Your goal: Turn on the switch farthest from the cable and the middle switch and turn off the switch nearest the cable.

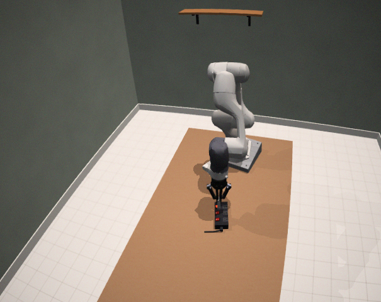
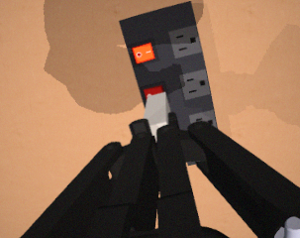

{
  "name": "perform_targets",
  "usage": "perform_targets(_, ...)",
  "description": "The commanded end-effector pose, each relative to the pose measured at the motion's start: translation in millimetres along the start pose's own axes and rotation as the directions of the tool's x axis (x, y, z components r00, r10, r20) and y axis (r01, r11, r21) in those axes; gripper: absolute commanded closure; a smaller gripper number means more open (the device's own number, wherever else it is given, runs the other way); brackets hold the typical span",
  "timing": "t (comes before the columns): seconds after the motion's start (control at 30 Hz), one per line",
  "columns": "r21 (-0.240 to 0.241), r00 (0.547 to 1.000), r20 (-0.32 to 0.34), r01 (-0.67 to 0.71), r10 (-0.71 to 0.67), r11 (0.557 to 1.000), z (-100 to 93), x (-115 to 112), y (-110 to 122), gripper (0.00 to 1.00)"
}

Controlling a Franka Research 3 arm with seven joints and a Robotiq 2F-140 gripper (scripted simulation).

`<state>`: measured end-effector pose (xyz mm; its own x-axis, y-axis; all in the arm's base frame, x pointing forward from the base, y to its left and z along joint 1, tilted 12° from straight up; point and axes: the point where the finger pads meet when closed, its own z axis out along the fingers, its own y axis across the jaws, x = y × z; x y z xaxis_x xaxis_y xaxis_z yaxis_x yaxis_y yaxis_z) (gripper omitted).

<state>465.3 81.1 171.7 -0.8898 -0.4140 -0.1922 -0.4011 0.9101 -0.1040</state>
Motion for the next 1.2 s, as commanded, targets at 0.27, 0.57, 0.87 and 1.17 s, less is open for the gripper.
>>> perform_targets(0.27,-0.002,1.0,-0.002,-0.005,0.005,1.0,0.1,0,1,1.0)
perform_targets(0.57,-0.002,1.0,-0.003,-0.005,0.005,1.0,2.1,0,1,1.0)
perform_targets(0.87,-0.001,1.0,-0.004,-0.005,0.005,1.0,8.4,-1,1,1.0)
perform_targets(1.17,-0.001,1.0,-0.004,-0.005,0.005,1.0,18.4,-1,1,1.0)
